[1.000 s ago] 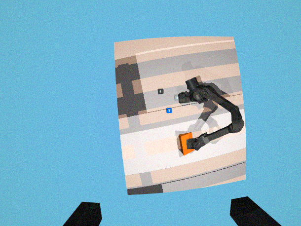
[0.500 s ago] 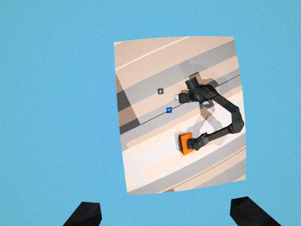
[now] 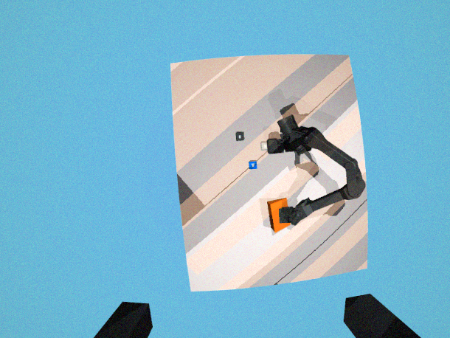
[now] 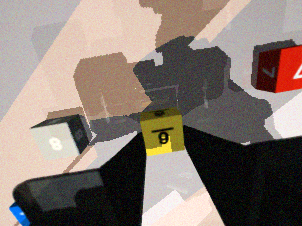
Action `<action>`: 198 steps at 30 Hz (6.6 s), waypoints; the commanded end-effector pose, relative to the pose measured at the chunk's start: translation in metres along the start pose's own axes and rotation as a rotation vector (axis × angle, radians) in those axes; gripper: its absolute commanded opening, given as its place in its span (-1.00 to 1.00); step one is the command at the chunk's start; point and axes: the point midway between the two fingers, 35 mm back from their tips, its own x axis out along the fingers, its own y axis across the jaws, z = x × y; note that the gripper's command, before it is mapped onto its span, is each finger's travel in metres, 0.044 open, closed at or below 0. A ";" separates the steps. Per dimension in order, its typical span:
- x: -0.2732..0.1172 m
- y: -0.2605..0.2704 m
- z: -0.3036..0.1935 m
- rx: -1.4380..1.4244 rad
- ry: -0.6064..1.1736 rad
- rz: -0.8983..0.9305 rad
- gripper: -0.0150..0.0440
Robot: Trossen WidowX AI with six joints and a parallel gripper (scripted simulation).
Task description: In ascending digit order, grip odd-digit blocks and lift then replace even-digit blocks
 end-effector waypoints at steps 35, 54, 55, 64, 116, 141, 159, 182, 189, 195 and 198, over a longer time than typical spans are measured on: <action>-0.028 0.001 -0.002 -0.008 0.005 -0.001 0.86; -0.108 0.001 -0.001 -0.010 0.006 0.001 -0.08; -0.108 0.001 -0.001 -0.010 0.006 0.001 -0.08; -0.109 -0.104 0.035 -0.009 -0.013 -0.014 -0.08; 0.007 -0.114 0.036 -0.007 0.002 -0.007 0.06; 0.007 -0.114 0.036 -0.007 0.002 -0.007 0.63; -0.048 -0.112 0.038 -0.034 -0.002 0.001 0.60; -0.110 -0.032 0.042 -0.095 -0.009 0.016 -0.08; -0.110 0.068 0.022 -0.030 0.003 0.014 -0.08; -0.109 0.095 0.011 -0.008 0.005 0.005 -0.08; -0.107 0.096 0.011 -0.007 0.005 0.005 0.00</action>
